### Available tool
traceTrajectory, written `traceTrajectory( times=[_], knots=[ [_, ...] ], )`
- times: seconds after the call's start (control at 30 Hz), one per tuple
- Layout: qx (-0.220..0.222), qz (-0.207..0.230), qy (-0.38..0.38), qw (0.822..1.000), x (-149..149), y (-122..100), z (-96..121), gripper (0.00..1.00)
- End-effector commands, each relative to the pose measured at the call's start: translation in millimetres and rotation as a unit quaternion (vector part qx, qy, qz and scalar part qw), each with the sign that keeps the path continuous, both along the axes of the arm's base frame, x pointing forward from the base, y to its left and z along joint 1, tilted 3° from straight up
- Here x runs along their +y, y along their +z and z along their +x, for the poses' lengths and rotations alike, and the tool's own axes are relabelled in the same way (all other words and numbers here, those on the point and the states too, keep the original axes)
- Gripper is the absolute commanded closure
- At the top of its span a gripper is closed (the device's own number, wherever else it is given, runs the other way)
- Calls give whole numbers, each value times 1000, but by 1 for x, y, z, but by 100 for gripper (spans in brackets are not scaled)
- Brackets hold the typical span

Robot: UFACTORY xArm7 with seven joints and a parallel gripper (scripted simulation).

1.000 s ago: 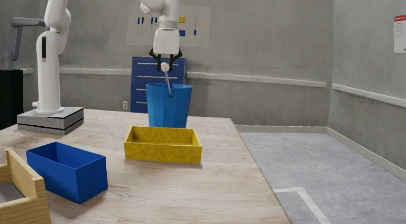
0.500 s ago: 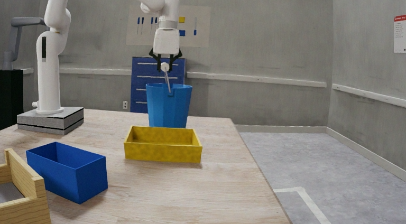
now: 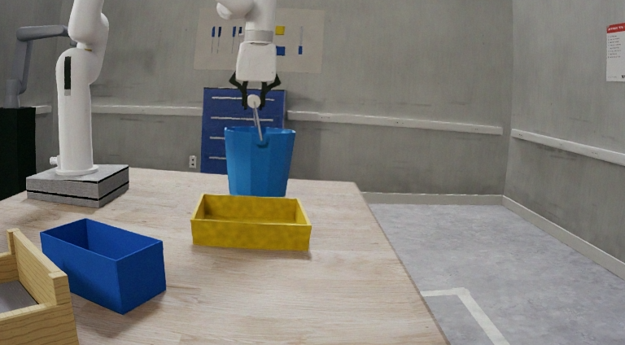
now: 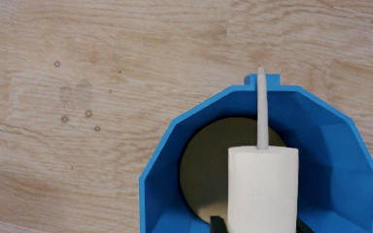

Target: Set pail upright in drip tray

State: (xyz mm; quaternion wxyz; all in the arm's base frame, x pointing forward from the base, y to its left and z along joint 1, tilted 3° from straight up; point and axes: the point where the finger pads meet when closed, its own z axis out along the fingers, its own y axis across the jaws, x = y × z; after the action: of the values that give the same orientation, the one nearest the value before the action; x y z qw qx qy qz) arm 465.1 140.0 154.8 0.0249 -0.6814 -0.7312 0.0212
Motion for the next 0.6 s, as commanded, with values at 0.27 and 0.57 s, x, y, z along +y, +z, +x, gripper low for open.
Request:
traceTrajectory(
  times=[0.27, 0.57],
  knots=[
    [-4, 1, 0, 1000, 0, 16, 3, 100],
    [-4, 1, 0, 1000, 0, 27, 4, 100]
  ],
)
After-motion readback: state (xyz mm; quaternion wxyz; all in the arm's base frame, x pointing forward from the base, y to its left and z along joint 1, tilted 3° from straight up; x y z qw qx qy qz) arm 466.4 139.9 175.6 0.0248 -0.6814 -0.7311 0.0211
